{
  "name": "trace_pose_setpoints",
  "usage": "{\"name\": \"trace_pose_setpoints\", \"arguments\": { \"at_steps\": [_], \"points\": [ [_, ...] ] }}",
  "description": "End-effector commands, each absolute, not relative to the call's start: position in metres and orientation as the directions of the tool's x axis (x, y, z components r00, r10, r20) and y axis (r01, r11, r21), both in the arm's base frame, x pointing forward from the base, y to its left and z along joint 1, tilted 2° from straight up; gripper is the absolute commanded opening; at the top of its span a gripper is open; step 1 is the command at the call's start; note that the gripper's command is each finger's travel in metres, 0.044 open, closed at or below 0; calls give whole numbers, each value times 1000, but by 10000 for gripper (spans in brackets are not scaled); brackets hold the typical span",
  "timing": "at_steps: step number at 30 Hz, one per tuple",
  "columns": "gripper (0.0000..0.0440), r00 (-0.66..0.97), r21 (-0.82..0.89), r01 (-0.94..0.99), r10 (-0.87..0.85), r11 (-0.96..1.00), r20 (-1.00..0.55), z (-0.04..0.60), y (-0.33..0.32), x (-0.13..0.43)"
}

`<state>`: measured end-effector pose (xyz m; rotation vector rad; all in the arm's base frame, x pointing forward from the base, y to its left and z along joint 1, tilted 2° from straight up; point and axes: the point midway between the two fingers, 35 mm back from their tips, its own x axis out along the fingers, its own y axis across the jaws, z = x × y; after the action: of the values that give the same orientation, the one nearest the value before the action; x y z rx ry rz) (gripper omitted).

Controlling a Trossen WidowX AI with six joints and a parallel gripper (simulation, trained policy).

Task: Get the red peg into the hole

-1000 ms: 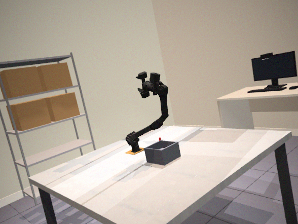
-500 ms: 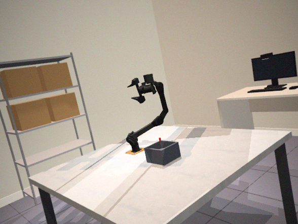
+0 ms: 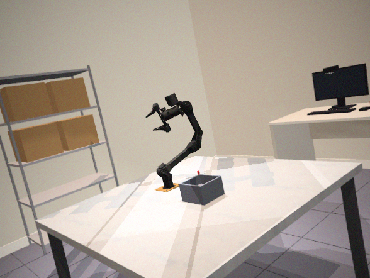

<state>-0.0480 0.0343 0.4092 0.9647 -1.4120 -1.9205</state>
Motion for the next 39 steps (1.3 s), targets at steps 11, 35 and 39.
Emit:
{"name": "trace_pose_setpoints", "arguments": {
  "at_steps": [11,35,39],
  "points": [
    [440,-245,886,102,-875,-453,-419,373,-31,-48],
    [440,209,635,511,-633,-579,-745,291,-98,34],
    [440,243,583,588,-565,-561,-789,276,-97,52]
  ]
}}
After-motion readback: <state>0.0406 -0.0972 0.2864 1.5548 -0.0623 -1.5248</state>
